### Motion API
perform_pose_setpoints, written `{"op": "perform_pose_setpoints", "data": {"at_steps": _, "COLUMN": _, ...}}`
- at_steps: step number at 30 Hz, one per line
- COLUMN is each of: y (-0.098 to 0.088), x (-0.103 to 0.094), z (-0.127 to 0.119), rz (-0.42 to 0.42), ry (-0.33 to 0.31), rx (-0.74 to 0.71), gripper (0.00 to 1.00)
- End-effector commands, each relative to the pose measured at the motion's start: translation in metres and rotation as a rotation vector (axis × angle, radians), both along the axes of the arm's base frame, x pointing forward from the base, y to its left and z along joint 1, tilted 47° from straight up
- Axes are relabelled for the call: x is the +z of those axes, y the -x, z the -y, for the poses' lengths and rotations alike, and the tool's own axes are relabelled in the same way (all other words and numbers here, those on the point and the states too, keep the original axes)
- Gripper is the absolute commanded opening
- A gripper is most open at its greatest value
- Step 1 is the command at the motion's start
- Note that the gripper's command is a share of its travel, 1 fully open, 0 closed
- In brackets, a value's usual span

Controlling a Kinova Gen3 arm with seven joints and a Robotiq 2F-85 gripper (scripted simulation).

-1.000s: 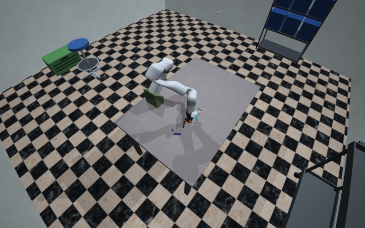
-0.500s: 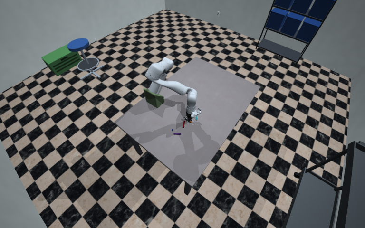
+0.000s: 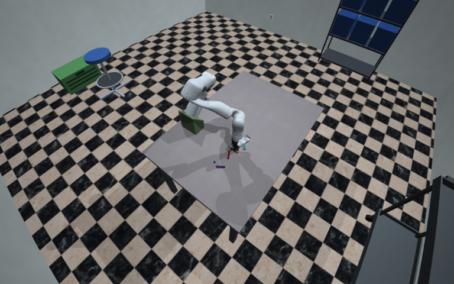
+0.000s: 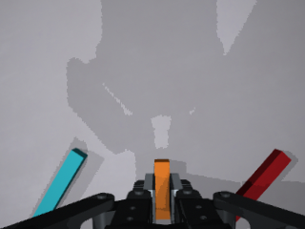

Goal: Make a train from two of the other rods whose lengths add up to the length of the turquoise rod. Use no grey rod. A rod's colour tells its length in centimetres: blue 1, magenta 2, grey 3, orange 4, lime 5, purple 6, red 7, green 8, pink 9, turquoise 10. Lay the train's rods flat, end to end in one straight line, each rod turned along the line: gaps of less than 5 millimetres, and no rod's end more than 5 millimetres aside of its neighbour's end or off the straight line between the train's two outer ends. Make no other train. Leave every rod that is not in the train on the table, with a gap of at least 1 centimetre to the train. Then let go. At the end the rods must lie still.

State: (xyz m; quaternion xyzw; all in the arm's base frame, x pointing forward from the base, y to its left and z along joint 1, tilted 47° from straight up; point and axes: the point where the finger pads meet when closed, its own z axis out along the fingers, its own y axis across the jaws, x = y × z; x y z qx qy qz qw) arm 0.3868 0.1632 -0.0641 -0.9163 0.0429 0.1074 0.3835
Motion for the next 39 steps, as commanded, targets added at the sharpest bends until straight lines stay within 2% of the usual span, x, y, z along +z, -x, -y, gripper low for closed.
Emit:
{"op": "perform_pose_setpoints", "data": {"at_steps": 1, "y": -0.001, "x": 0.000, "z": 0.001, "rz": 0.001, "ry": 0.001, "rx": -0.001, "gripper": 0.05}}
{"op": "perform_pose_setpoints", "data": {"at_steps": 14, "y": -0.001, "x": 0.003, "z": 0.003, "rz": 0.001, "ry": 0.001, "rx": -0.001, "gripper": 0.05}}
{"op": "perform_pose_setpoints", "data": {"at_steps": 18, "y": -0.004, "x": 0.014, "z": 0.015, "rz": 0.001, "ry": 0.001, "rx": -0.001, "gripper": 0.05}}
{"op": "perform_pose_setpoints", "data": {"at_steps": 24, "y": -0.011, "x": 0.044, "z": 0.046, "rz": 0.001, "ry": 0.001, "rx": -0.001, "gripper": 0.05}}
{"op": "perform_pose_setpoints", "data": {"at_steps": 26, "y": -0.011, "x": 0.044, "z": 0.046, "rz": 0.001, "ry": 0.001, "rx": -0.001, "gripper": 0.05}}
{"op": "perform_pose_setpoints", "data": {"at_steps": 31, "y": -0.016, "x": 0.064, "z": 0.067, "rz": 0.001, "ry": 0.001, "rx": -0.001, "gripper": 0.05}}
{"op": "perform_pose_setpoints", "data": {"at_steps": 39, "y": -0.017, "x": 0.069, "z": 0.072, "rz": 0.001, "ry": 0.001, "rx": -0.001, "gripper": 0.05}}
